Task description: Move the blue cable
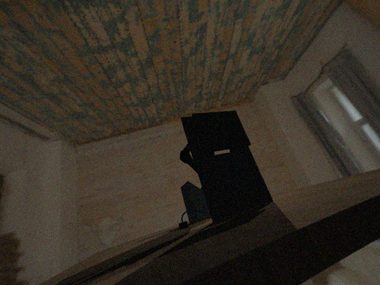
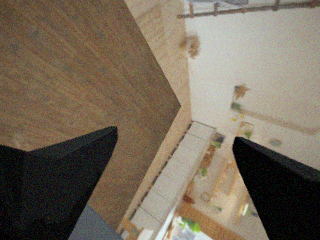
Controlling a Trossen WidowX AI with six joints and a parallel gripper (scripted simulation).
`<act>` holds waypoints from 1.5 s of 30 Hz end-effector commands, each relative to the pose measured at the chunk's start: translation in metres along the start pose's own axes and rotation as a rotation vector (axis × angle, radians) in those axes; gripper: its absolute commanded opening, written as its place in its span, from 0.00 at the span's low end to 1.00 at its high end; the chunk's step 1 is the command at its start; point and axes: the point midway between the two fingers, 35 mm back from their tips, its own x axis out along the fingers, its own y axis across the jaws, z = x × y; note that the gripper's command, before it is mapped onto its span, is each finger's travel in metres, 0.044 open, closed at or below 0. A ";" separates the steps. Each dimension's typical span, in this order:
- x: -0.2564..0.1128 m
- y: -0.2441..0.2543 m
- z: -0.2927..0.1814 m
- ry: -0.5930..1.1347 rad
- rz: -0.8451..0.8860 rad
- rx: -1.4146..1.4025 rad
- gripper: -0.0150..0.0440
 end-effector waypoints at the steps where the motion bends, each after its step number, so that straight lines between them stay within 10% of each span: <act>1: 0.001 0.000 0.000 0.002 -0.001 -0.001 0.89; 6: 0.019 0.005 0.002 0.063 -0.021 -0.027 0.67; 26: 0.137 0.015 -0.155 0.478 -0.144 0.048 0.66; 45: -0.013 0.043 -0.372 0.817 -0.361 0.244 0.66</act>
